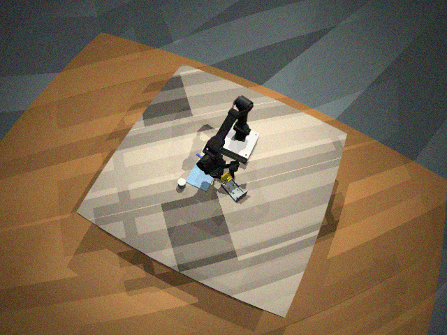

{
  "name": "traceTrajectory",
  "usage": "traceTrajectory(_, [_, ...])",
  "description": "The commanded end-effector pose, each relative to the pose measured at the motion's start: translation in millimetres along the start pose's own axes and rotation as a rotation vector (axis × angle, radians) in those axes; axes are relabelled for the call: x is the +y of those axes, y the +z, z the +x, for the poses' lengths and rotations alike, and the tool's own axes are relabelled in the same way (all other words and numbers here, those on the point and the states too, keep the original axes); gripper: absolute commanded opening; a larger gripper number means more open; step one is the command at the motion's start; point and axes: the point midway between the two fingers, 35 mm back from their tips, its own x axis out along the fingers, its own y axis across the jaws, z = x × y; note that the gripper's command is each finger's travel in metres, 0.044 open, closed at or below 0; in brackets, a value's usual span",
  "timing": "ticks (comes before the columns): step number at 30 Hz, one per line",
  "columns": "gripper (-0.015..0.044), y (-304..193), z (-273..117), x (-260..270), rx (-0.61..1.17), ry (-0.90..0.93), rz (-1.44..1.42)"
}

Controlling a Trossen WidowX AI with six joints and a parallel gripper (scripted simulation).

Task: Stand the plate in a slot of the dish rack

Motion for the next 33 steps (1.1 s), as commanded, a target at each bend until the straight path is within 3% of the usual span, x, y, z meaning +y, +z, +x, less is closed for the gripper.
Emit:
traceTrajectory(1, [0.0000,-1,9,-2,-0.055,0.071,-0.092])
traceTrajectory(15, [0.0000,-7,22,-5,-0.304,0.230,-0.413])
traceTrajectory(33, [0.0000,-23,19,-1,-0.708,0.281,-0.809])
